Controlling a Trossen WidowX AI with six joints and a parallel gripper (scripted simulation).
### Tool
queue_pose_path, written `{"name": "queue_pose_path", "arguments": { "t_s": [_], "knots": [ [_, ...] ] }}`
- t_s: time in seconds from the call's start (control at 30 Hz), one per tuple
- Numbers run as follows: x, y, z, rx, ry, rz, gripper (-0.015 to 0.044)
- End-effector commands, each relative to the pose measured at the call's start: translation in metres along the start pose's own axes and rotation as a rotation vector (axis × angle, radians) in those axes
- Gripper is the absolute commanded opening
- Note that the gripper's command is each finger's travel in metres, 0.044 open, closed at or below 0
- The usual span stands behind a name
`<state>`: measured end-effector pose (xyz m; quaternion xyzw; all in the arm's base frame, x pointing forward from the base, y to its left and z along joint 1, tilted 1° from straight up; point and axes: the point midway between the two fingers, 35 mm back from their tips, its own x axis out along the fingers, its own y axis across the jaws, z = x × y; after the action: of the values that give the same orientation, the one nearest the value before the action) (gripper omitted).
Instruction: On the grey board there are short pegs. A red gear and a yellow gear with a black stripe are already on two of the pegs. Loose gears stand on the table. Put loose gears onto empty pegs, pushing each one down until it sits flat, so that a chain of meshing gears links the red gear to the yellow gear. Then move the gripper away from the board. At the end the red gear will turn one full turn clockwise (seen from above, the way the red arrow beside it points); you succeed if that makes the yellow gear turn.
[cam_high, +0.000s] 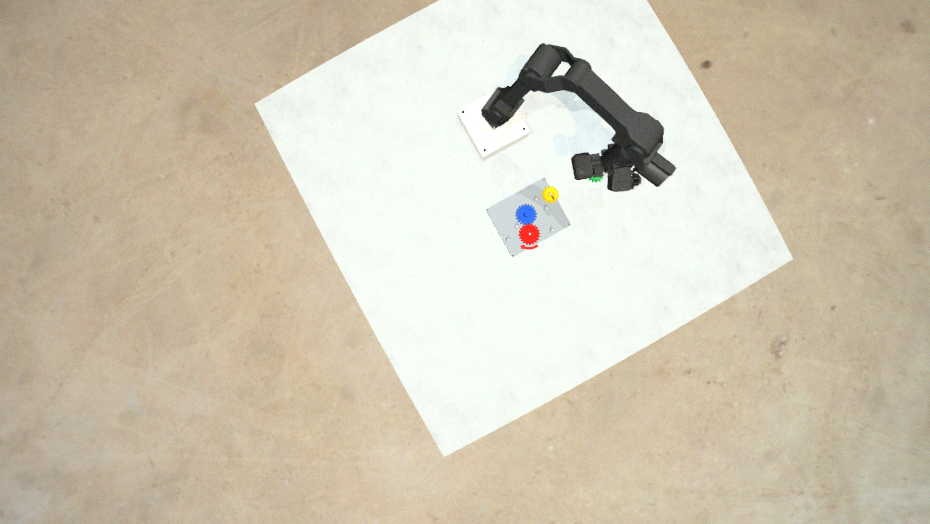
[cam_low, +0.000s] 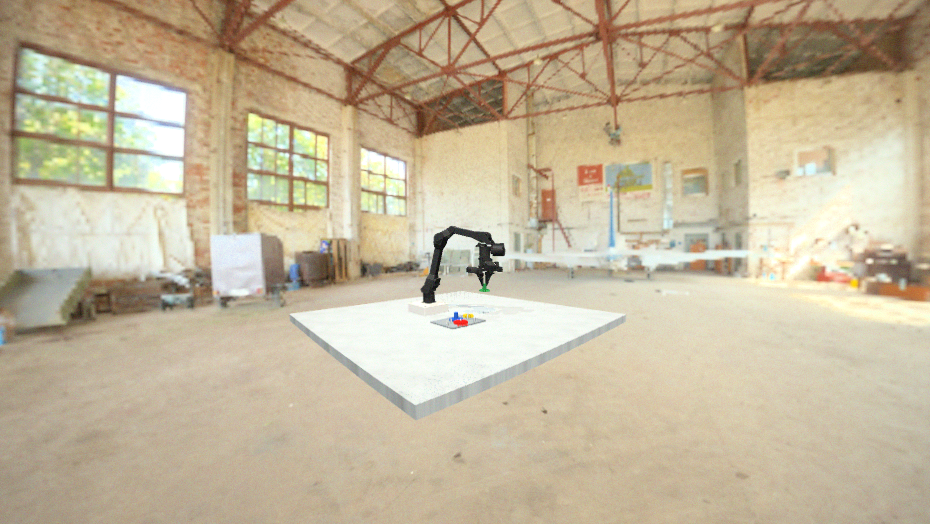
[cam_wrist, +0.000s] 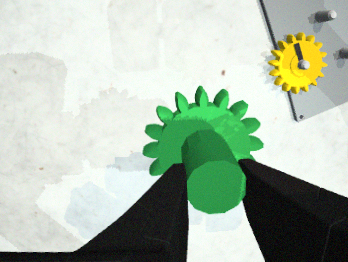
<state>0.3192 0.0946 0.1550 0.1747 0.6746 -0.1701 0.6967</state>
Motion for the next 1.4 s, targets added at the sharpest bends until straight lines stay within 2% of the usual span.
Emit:
{"name": "queue_pose_path", "arguments": {
  "t_s": [0.0, 1.37],
  "knots": [
    [-0.001, -0.007, 0.004, -0.004, -0.01, 0.011, 0.0],
    [0.047, -0.102, 0.033, -0.005, -0.013, 0.002, 0.0]
  ]
}}
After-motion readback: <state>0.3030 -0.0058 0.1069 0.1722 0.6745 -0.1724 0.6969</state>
